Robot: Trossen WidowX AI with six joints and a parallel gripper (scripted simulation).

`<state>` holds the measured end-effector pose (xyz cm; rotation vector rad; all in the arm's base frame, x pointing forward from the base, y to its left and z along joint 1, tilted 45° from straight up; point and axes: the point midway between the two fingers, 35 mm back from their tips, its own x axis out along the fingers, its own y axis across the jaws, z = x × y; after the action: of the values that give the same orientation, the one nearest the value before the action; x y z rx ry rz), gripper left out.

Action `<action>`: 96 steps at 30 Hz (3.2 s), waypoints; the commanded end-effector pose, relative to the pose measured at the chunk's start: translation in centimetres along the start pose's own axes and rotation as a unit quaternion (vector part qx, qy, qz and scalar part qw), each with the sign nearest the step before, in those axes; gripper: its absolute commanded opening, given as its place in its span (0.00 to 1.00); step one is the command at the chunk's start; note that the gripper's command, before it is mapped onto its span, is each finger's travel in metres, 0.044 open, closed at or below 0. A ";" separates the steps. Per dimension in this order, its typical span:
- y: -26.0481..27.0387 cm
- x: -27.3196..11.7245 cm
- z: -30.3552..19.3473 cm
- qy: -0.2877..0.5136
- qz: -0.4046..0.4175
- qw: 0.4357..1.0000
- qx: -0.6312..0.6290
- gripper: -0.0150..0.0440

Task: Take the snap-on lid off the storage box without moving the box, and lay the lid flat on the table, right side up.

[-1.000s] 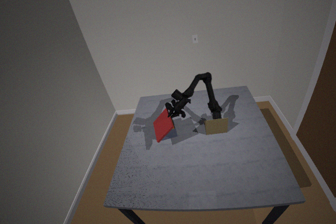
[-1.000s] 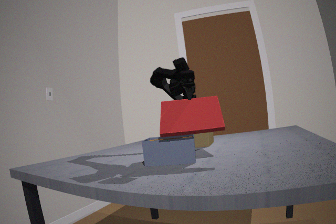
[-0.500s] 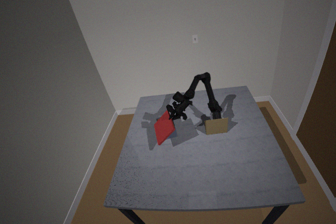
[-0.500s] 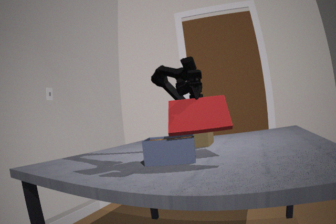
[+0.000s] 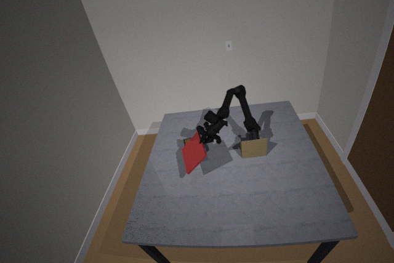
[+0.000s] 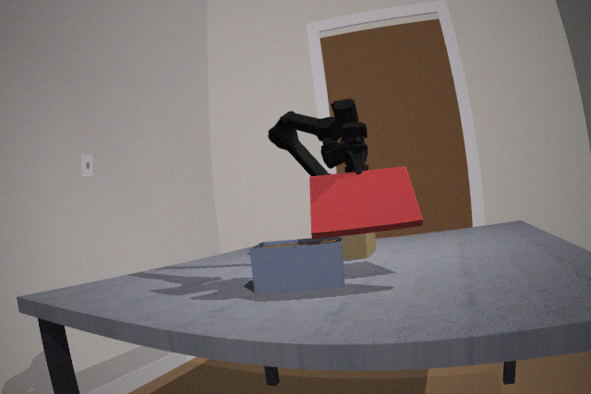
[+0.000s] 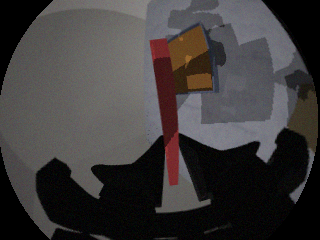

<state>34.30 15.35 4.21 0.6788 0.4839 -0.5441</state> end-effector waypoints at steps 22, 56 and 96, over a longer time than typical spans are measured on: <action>0.0 -0.6 -5.0 0.000 0.005 1.000 0.006 0.25; -0.4 -1.3 -11.8 0.002 0.005 1.000 0.008 0.25; -0.8 -2.1 -19.5 0.004 0.006 1.000 0.010 0.25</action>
<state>27.64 28.43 -8.27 0.6898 0.4923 -0.5428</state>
